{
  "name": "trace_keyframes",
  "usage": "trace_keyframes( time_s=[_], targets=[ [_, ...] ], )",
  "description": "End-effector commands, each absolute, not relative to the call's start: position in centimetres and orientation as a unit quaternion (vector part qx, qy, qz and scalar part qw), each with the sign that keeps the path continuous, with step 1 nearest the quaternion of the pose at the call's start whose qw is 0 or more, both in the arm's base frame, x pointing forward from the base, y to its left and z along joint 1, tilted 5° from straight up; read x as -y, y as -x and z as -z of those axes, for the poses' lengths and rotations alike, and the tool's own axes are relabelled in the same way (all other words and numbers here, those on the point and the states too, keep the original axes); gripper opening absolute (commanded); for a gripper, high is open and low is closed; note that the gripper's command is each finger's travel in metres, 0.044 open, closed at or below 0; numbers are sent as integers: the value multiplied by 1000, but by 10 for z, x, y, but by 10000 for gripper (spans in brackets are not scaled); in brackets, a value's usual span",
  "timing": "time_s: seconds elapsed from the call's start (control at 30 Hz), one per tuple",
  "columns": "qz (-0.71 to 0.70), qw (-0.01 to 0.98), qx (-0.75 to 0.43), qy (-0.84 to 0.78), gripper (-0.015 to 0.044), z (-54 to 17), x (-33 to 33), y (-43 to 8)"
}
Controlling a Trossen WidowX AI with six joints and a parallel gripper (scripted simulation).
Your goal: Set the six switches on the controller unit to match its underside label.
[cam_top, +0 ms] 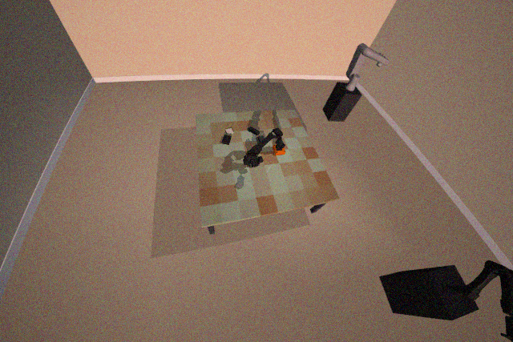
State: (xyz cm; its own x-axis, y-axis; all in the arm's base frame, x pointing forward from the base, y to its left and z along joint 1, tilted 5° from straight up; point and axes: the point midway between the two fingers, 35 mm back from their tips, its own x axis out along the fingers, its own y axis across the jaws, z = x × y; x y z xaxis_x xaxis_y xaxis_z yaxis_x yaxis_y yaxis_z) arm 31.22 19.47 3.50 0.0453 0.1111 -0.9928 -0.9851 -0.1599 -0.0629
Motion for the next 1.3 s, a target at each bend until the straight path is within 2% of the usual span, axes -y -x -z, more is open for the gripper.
trace_keyframes(
  time_s=[0.0, 0.17, 0.8, 0.93, 1.27],
  targets=[
    [-551, 496, -416, 526, 440, -41, -184, -315],
    [-550, 495, -417, 527, 440, -69, -131, -320],
    [-550, 495, -417, 527, 440, -69, -131, -320],
    [-581, 461, -391, 546, 335, -72, -132, -323],
    [-743, 221, -153, 612, 72, -91, -135, -335]
  ],
)
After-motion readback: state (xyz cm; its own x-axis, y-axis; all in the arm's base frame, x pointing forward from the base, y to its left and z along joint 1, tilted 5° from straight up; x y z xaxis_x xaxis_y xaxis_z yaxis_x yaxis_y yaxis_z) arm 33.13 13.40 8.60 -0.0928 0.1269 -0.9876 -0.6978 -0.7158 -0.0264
